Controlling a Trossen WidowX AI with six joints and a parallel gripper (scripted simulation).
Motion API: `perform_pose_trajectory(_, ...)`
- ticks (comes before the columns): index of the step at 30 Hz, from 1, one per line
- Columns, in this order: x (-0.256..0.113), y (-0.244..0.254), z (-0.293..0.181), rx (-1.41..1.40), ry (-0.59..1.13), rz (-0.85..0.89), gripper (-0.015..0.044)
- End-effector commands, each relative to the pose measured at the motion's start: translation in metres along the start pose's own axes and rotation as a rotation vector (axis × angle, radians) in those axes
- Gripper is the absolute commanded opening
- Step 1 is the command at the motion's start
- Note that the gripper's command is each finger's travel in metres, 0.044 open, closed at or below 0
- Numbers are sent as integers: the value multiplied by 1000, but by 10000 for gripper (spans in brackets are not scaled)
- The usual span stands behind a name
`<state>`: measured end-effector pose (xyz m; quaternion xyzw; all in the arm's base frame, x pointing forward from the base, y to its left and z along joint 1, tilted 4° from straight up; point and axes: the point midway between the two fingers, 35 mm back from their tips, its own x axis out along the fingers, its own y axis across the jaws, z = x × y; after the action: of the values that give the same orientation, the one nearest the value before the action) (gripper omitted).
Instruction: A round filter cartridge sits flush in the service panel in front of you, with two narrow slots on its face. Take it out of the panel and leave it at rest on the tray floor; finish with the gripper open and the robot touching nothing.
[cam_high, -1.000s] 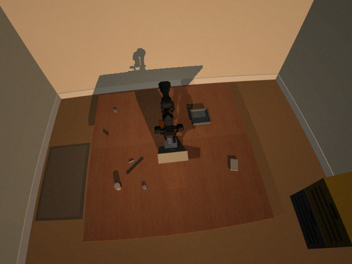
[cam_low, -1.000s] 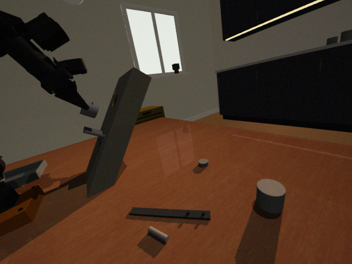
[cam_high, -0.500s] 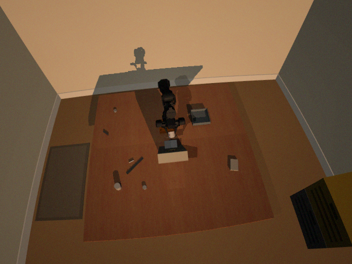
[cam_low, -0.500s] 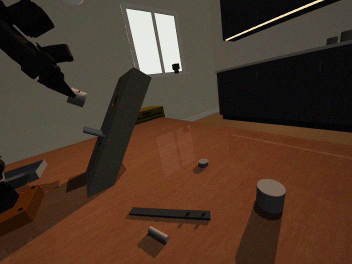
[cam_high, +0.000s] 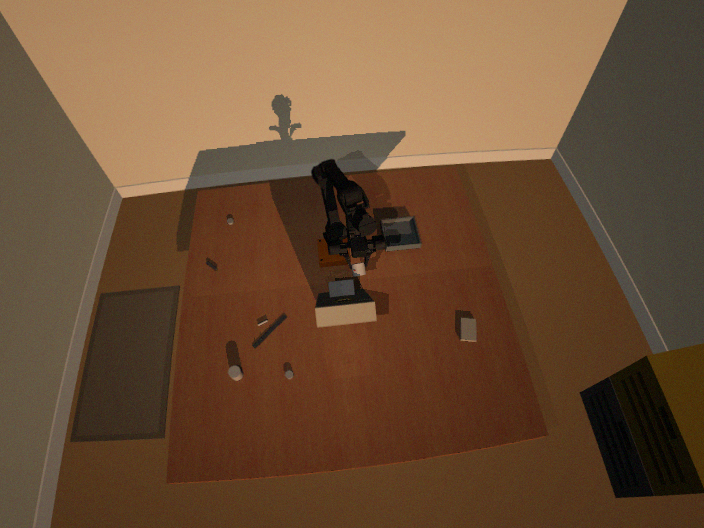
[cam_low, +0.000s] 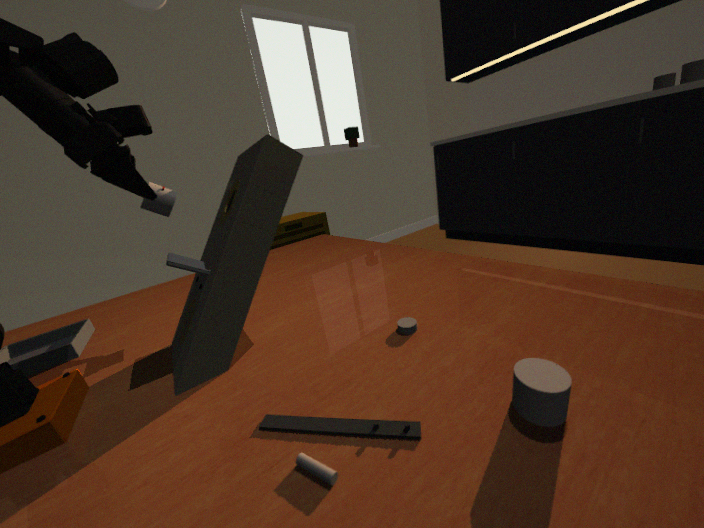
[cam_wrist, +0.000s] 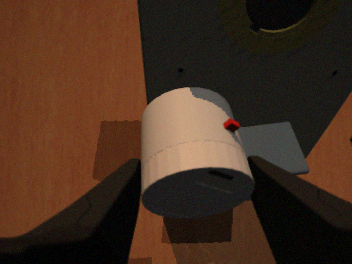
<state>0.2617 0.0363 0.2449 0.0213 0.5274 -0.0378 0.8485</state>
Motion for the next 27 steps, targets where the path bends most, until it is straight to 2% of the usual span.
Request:
perform_pose_trajectory(1,2,13,1,5,-6,-3,0)
perform_pose_trajectory(6,1,18,-2,-18,-3,12,0)
perform_pose_trajectory(27,-29,125,-51,-590,0,346,0)
